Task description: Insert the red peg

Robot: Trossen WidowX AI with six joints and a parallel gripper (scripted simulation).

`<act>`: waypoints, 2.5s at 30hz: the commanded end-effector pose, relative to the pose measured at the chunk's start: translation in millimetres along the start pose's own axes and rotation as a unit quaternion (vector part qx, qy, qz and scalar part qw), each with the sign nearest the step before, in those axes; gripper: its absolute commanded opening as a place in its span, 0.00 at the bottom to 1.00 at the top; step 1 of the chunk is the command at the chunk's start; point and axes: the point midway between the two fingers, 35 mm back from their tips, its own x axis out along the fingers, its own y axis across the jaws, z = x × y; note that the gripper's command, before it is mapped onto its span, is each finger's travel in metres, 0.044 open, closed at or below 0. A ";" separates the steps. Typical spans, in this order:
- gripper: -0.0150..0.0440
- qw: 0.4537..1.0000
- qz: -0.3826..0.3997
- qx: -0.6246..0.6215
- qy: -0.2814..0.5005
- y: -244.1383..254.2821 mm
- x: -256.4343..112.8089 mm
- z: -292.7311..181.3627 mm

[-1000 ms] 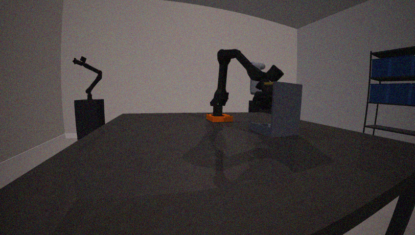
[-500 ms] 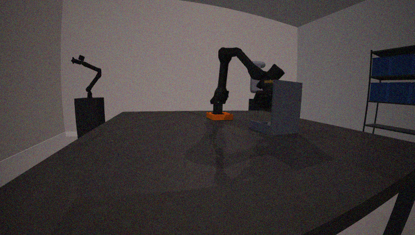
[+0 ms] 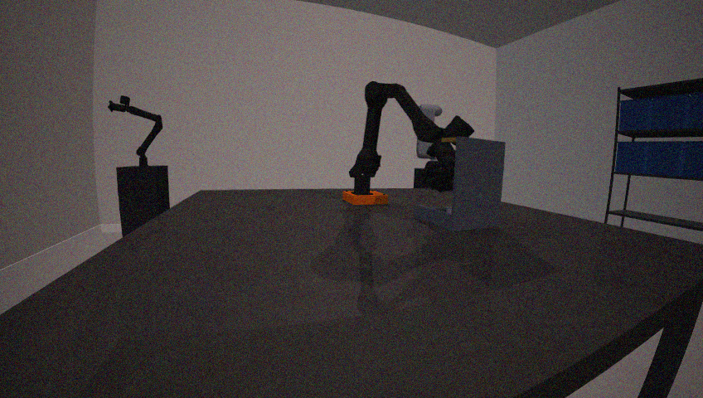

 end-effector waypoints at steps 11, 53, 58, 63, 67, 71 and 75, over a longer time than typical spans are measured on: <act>0.25 1.000 0.000 -0.005 -0.005 0.3 8.2 11.6; 0.25 1.000 0.000 -0.005 -0.005 0.3 10.2 14.1; 0.25 1.000 0.000 -0.005 -0.005 0.3 10.2 14.1; 0.39 1.000 -0.004 0.004 0.008 -1.6 6.5 4.3; 0.57 1.000 -0.004 0.004 0.008 -1.6 6.5 4.3; 0.63 1.000 -0.004 0.004 0.008 -1.6 6.5 4.3; 0.63 1.000 -0.003 0.003 0.007 -2.0 2.7 2.3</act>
